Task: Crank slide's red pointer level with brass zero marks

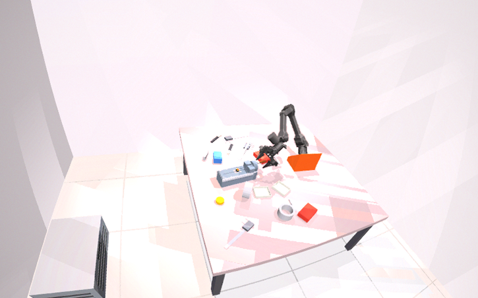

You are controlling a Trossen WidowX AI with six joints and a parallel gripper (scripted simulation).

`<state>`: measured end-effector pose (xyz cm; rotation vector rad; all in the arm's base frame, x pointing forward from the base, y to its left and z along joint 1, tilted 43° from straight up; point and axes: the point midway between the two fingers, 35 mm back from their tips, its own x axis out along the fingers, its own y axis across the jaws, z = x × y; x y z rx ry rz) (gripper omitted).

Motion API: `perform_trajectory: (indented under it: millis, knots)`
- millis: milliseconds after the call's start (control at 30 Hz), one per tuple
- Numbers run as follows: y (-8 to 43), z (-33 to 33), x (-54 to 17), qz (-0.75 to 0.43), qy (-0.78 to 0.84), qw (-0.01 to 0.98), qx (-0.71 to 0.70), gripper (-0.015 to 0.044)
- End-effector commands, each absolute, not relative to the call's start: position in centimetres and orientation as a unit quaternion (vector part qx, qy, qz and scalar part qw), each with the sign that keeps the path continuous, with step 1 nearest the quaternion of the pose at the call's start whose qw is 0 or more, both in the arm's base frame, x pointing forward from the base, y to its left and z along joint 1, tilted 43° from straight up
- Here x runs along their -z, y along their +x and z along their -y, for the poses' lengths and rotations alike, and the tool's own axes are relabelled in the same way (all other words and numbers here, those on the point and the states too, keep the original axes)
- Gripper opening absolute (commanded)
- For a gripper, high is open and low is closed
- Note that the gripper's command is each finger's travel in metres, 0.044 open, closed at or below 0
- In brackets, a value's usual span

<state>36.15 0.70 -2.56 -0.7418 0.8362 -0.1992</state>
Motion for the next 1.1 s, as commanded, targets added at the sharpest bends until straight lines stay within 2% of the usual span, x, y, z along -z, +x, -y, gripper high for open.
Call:
perform_trajectory:
  millis: [0, 433, 533, 1067]
  knots:
    - [35.80, -0.60, 3.08, -0.402, -0.354, 0.840, 0.090, 0.0361]
    - [35.80, -0.60, 3.08, -0.402, -0.354, 0.840, 0.090, 0.0020]
    - [35.80, -0.60, 3.08, -0.402, -0.354, 0.840, 0.090, 0.0000]
    - [35.76, -1.24, 3.89, -0.402, -0.354, 0.840, 0.090, 0.0000]
